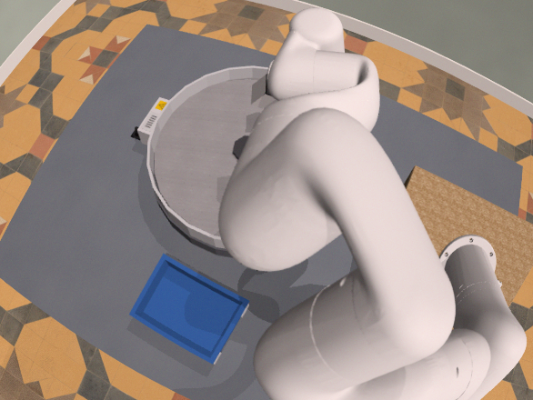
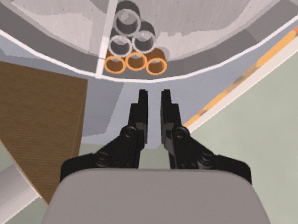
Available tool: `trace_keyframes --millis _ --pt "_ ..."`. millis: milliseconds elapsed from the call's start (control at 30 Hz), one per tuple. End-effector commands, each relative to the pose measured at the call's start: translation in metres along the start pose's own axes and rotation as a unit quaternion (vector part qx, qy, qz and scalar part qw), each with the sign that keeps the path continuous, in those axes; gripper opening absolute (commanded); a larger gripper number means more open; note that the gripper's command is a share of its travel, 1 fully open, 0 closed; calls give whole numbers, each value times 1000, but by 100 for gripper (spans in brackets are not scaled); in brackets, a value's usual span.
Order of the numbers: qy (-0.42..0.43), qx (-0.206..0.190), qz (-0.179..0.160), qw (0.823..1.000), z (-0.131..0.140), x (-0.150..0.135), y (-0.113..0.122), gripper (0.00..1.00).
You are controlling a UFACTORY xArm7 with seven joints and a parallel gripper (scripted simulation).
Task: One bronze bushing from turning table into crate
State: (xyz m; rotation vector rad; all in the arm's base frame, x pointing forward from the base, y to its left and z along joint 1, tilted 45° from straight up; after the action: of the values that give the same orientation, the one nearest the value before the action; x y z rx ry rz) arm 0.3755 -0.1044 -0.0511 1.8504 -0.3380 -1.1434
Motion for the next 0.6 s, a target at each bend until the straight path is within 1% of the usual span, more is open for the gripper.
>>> trace_keyframes --millis 0,67,133,200,367,567 --pt "73 -24 33 996 0 -1 -6 13" --pt "98 -35 42 994 0 -2 -9 13" --pt "98 -35 42 994 0 -2 -9 13" --pt "143 -52 59 987 0 -4 -14 13" --pt "203 -75 80 973 1 -6 -21 13" --pt "276 -104 106 950 2 -10 -31 13"
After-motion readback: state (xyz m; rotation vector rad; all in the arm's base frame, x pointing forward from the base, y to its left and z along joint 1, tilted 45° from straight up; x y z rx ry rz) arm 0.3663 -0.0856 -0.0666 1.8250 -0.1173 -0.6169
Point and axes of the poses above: the point where the finger pads meet when closed, its own y axis back along the fingers, its own x axis across the jaws, z = x × y, the point moved 6 cm from there along y, back along the fingers, and after that the axes turned 2 degrees about y, right-handed, at the moved point
